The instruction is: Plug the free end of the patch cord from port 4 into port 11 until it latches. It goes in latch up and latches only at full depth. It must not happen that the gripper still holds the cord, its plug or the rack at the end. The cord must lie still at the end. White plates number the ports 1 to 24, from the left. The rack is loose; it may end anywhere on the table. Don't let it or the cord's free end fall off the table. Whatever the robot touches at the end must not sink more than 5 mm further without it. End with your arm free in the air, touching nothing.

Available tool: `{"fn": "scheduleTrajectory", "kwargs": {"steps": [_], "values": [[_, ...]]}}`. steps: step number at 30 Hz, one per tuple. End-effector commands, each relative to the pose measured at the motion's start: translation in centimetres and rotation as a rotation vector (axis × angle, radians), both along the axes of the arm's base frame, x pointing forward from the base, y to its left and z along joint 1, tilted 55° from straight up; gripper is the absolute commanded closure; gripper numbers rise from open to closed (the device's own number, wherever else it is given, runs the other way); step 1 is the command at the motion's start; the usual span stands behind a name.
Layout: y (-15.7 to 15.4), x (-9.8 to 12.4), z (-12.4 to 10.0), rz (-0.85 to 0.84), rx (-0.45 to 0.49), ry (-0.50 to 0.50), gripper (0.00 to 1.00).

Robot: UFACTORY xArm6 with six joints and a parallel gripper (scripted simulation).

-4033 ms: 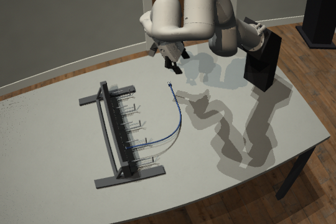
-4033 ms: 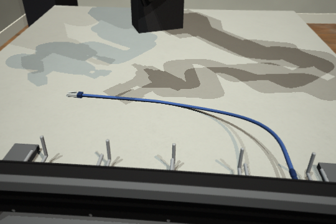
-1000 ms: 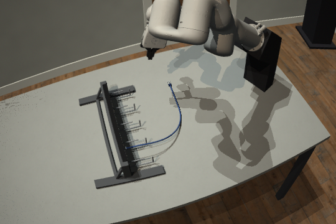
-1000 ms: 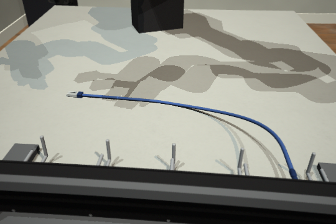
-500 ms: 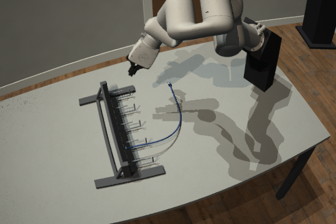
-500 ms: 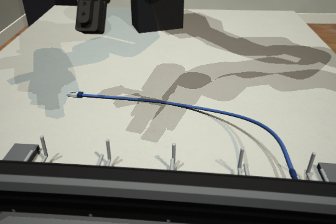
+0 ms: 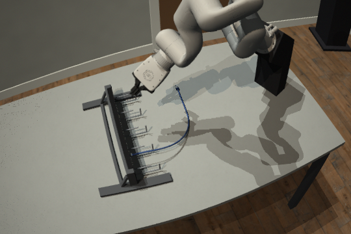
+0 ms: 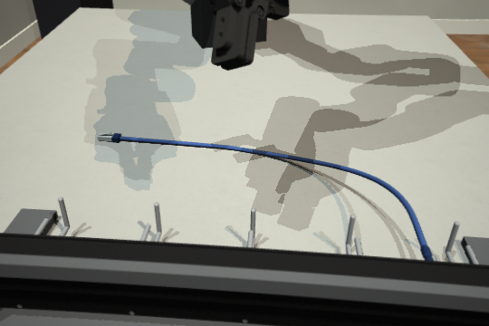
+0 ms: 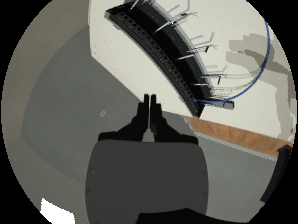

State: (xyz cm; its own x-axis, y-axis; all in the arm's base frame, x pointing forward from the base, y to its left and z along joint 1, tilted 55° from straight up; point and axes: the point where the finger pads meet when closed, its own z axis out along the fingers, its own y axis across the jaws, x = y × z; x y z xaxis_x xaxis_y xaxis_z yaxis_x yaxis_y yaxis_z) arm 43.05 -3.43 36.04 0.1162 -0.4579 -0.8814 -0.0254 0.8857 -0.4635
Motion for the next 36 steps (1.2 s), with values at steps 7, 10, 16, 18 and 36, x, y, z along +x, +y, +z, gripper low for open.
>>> {"fn": "scheduleTrajectory", "kwargs": {"steps": [7,10,16,18,36], "values": [[5.4,-1.4,1.7,-0.021,0.303,0.002,1.00],[8.3,-2.4,2.1,0.011,0.452,0.025,1.00],[12.3,-4.2,2.5,0.067,0.654,0.079,1.00],[13.7,-4.9,2.6,0.087,0.718,0.101,1.00],[15.9,-5.4,2.8,0.123,0.817,0.140,1.00]]}}
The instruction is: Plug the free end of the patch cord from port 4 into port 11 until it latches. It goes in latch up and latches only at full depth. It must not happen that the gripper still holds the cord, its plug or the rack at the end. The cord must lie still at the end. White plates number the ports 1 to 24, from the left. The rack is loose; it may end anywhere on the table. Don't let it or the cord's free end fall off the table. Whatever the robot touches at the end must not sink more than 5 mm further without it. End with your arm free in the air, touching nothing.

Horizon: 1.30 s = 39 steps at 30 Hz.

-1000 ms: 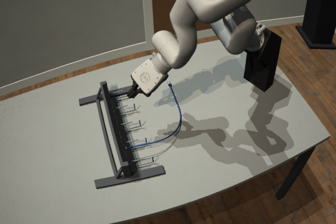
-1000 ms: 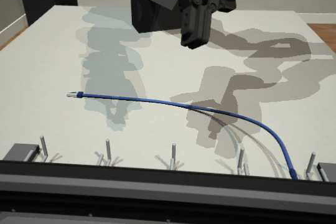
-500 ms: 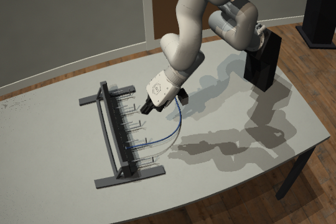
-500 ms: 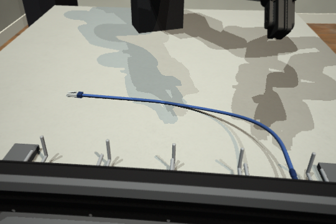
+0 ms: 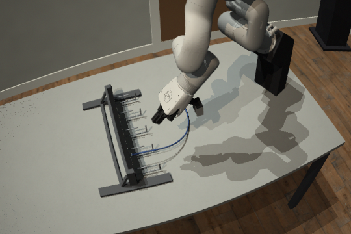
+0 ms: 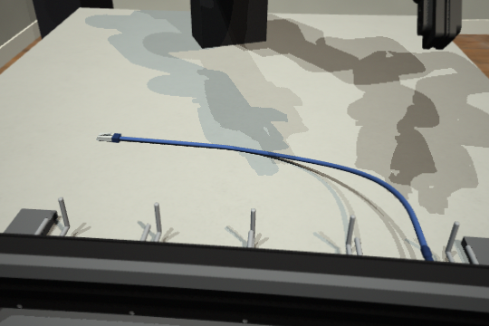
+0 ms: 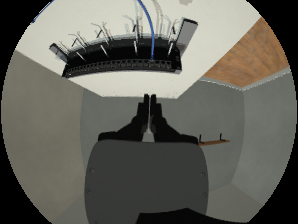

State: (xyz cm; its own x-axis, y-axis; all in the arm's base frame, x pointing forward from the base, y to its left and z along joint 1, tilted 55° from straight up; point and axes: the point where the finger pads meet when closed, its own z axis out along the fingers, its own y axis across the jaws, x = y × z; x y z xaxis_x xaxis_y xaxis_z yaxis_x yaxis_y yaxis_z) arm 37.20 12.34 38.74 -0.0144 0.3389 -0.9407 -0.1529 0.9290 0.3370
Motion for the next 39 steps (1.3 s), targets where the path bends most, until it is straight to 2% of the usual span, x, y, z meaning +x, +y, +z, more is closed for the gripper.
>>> {"fn": "scheduleTrajectory", "kwargs": {"steps": [1,6,14,20,27,39], "values": [[0.2,0.8,0.2,-0.001,0.001,-0.002,1.00],[0.4,2.2,0.2,-0.001,0.001,-0.002,1.00],[1.5,8.5,0.5,-0.001,0.001,-0.002,1.00],[2.1,12.4,0.7,-0.001,0.001,-0.002,1.00],[2.3,13.5,0.7,-0.001,0.001,-0.002,1.00],[2.3,13.6,0.7,-0.001,0.001,-0.002,1.00]]}}
